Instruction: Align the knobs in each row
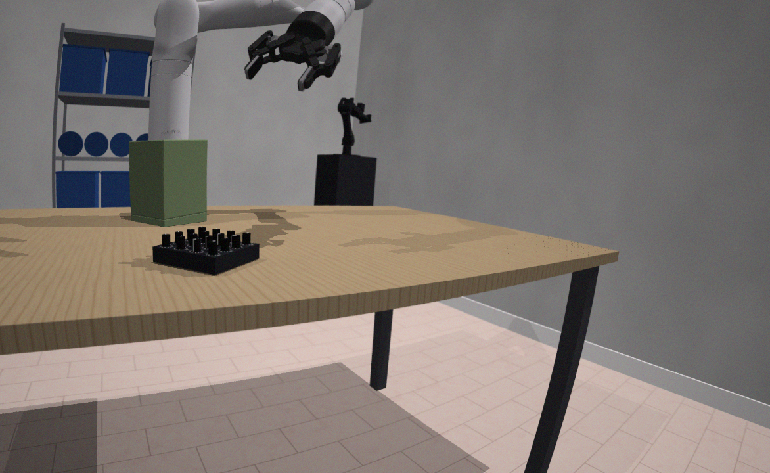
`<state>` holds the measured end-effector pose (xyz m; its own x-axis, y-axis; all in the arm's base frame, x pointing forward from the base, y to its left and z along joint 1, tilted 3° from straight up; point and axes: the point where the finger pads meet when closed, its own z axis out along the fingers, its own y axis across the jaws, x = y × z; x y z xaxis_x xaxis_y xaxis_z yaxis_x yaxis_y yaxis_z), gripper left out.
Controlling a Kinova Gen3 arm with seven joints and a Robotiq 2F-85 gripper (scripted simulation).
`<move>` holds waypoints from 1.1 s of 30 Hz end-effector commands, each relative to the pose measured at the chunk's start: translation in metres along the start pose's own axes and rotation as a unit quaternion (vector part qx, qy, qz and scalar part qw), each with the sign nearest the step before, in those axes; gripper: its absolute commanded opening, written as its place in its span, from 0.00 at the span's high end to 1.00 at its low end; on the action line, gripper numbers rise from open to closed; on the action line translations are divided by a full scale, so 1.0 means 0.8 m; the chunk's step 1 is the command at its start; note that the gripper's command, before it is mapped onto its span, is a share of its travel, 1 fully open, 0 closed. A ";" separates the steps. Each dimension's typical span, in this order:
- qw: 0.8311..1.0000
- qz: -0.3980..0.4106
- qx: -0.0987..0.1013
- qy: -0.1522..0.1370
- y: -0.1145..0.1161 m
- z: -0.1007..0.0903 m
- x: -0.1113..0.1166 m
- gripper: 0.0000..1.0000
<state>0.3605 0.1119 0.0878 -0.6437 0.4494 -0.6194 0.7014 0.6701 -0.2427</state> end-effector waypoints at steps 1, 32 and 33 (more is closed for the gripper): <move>0.997 0.064 0.024 0.038 -0.016 0.034 -0.001 0.00; 0.840 0.479 0.111 0.230 -0.041 0.184 0.047 0.00; 0.840 0.478 0.111 0.230 -0.041 0.184 0.047 0.00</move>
<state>0.3606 0.0296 -0.0339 0.1724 0.9428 -0.2852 0.9850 -0.1679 0.0402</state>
